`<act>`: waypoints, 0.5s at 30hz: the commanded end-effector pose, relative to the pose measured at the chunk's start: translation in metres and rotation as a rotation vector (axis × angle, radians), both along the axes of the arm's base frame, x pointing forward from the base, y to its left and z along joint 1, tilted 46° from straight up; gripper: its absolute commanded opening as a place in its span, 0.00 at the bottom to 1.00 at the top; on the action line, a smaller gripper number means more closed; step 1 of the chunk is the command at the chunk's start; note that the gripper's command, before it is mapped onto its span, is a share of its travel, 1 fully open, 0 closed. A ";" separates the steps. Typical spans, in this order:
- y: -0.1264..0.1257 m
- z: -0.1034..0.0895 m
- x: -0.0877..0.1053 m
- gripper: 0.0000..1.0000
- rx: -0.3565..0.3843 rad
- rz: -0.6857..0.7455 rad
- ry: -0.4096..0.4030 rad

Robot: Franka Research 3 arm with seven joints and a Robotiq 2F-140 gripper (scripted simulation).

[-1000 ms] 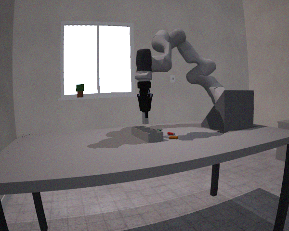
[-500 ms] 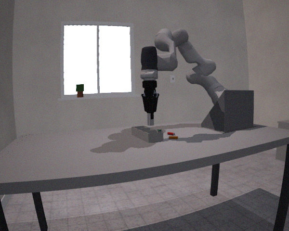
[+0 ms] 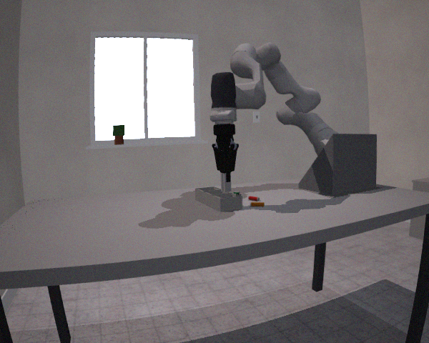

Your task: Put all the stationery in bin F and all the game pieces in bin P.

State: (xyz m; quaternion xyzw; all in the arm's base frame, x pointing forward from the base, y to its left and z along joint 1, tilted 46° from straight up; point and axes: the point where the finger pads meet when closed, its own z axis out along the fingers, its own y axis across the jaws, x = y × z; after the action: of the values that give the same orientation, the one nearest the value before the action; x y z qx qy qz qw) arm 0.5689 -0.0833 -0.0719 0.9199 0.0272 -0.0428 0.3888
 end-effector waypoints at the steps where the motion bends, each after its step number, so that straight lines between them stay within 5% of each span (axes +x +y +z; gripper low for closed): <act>1: -0.004 -0.004 0.002 0.05 0.003 -0.006 -0.012; 15: -0.030 -0.030 0.000 0.05 0.003 -0.006 -0.012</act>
State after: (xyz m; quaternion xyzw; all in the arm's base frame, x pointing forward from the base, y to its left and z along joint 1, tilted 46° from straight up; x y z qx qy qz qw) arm 0.5650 -0.1098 -0.0963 0.9196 0.0233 -0.0447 0.3895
